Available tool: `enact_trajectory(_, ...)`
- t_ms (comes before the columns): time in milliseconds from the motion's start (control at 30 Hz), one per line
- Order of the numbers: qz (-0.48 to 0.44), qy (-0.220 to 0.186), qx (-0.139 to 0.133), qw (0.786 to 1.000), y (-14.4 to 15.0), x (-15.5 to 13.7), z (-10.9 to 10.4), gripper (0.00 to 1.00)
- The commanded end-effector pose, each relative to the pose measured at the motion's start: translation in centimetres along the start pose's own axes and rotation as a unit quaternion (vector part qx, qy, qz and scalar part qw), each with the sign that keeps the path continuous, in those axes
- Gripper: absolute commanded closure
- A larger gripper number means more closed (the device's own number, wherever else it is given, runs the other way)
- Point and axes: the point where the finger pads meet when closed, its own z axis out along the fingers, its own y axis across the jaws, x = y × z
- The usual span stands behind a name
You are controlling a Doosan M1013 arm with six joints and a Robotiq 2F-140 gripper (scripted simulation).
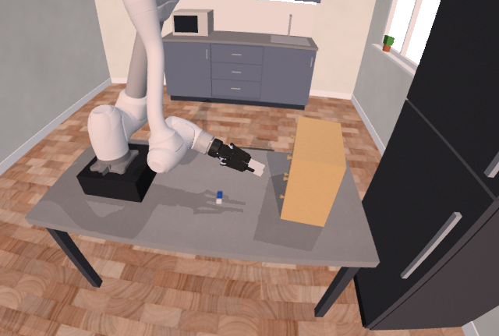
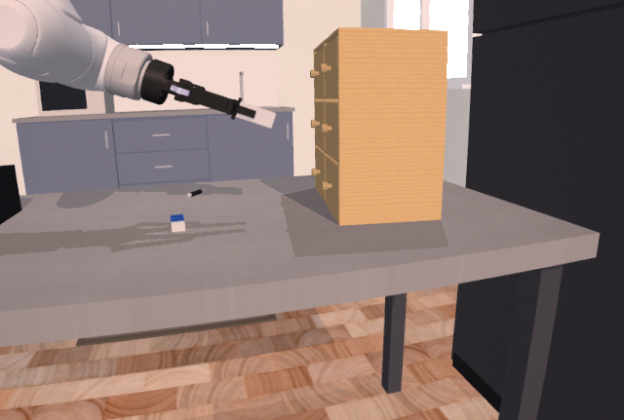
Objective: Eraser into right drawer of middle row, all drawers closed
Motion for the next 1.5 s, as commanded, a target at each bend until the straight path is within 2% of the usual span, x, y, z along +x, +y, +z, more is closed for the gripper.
enact_trajectory(0, 0.0, 0.0, 0.0, 1.0, 0.0, 0.0, 0.0, 0.8)
enact_trajectory(333, 0.0, 0.0, 0.0, 1.0, 0.0, 0.1, 0.9, 0.8)
enact_trajectory(733, 0.0, 0.0, 0.0, 1.0, 0.0, 0.2, 4.7, 0.8)
enact_trajectory(1033, 0.0, 0.0, 0.0, 1.0, 0.0, 0.3, 6.4, 0.8)
enact_trajectory(1467, 0.0, 0.0, 0.0, 1.0, 0.0, 0.4, 6.8, 0.8)
